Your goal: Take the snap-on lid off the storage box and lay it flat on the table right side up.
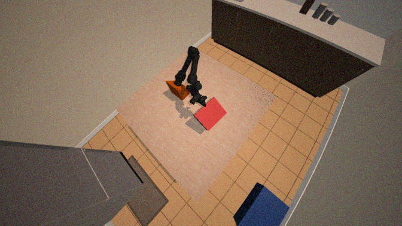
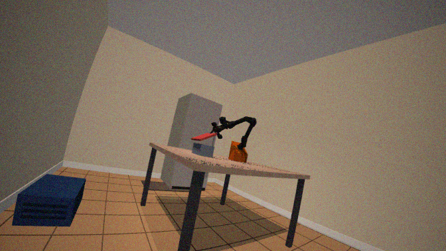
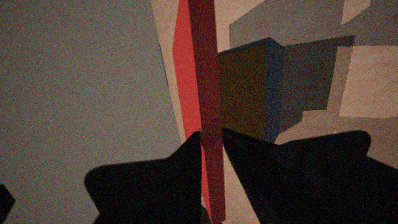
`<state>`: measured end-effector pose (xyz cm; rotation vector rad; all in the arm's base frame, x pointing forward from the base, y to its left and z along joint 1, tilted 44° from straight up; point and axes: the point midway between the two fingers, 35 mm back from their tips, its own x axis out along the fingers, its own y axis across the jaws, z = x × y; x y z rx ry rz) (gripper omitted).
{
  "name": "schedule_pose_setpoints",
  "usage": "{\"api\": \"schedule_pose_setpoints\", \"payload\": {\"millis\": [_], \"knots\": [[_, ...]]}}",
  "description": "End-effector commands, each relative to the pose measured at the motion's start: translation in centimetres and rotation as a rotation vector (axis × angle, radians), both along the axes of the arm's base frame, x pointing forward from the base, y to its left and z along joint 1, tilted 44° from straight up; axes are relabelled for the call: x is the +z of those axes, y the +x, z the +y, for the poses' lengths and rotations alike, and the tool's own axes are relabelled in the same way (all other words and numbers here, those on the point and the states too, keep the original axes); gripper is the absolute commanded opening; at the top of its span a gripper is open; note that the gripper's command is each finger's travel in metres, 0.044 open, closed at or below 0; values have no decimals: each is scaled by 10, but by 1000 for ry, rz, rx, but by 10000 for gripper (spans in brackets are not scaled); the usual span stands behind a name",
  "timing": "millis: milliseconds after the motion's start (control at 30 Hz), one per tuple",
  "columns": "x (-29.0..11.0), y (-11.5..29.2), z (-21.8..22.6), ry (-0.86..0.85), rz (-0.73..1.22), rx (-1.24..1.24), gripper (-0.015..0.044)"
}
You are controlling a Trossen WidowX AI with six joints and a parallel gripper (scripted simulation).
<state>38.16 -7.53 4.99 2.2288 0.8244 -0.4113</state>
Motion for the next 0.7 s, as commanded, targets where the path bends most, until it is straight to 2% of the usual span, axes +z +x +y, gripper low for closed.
{"api": "schedule_pose_setpoints", "payload": {"millis": [0, 367, 667], "knots": [[11, 3, -7, -12, -22, -1, 0], [16, 3, -12, -13, -22, -1, 0], [21, 0, 3, -12, -21, -1, 0]]}}
